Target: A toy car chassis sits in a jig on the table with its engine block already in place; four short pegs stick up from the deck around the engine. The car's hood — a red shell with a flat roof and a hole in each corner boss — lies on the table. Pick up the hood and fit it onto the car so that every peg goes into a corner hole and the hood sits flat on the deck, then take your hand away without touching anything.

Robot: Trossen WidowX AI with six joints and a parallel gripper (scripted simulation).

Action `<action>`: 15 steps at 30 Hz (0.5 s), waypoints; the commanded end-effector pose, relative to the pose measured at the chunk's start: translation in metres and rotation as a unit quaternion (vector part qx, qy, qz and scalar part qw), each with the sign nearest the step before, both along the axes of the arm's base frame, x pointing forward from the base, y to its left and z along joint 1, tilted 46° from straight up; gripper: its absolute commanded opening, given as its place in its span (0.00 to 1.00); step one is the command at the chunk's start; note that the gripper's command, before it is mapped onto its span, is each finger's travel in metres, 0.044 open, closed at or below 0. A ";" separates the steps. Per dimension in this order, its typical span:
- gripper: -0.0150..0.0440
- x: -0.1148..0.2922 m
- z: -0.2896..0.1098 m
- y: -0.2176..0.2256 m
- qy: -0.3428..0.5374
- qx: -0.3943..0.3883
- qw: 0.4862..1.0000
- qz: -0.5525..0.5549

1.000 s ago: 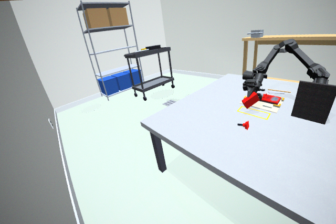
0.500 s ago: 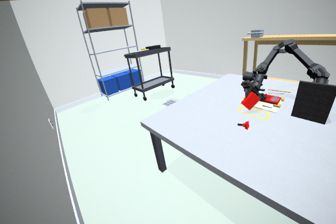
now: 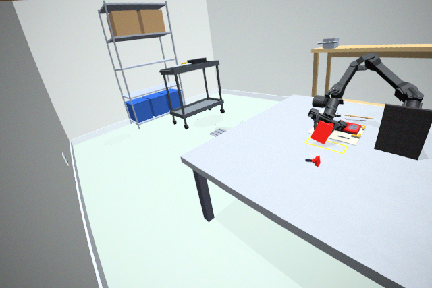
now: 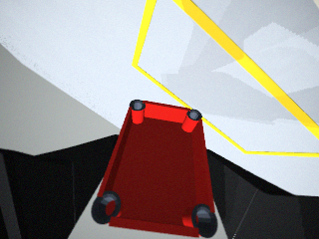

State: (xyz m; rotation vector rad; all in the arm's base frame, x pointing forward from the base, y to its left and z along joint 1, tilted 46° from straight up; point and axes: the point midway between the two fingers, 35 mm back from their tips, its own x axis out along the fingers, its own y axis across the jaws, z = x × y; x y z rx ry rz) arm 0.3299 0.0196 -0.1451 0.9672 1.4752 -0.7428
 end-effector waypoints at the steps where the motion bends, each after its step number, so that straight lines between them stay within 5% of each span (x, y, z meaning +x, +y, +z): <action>1: 0.25 0.002 -0.004 -0.010 0.009 -0.001 0.997 -0.078; 10: 0.25 0.001 -0.014 -0.035 0.033 0.000 0.973 -0.227; 15: 0.25 0.002 -0.012 -0.029 0.031 0.004 0.976 -0.216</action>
